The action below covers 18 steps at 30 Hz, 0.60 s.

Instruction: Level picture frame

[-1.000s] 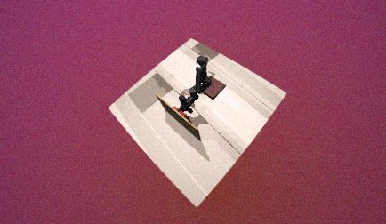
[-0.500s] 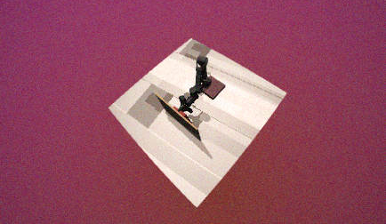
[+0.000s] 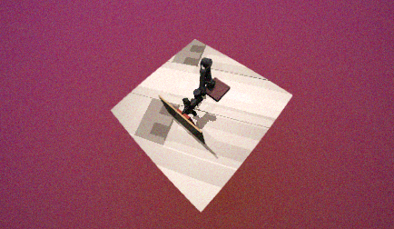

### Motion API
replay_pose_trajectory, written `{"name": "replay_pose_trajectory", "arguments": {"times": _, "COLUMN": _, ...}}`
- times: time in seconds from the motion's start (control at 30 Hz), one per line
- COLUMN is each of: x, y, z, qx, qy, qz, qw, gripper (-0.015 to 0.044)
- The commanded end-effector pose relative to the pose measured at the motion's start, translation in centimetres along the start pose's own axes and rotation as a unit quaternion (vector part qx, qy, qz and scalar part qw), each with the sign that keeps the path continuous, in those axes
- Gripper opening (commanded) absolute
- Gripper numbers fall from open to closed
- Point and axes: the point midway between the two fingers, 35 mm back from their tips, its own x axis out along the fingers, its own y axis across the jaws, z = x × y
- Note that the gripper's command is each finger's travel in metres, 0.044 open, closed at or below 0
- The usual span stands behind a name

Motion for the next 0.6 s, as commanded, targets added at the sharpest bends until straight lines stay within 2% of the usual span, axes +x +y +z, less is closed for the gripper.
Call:
{"name": "replay_pose_trajectory", "arguments": {"times": 0.0, "x": 0.00, "y": -0.03, "z": 0.01, "qx": 0.001, "qy": -0.001, "qz": 0.003, "qw": 1.000, "gripper": 0.0000}}
{"name": "replay_pose_trajectory", "arguments": {"times": 0.57, "x": -0.01, "y": -0.37, "z": -0.05, "qx": 0.001, "qy": 0.000, "qz": 0.001, "qw": 1.000, "gripper": 0.0000}}
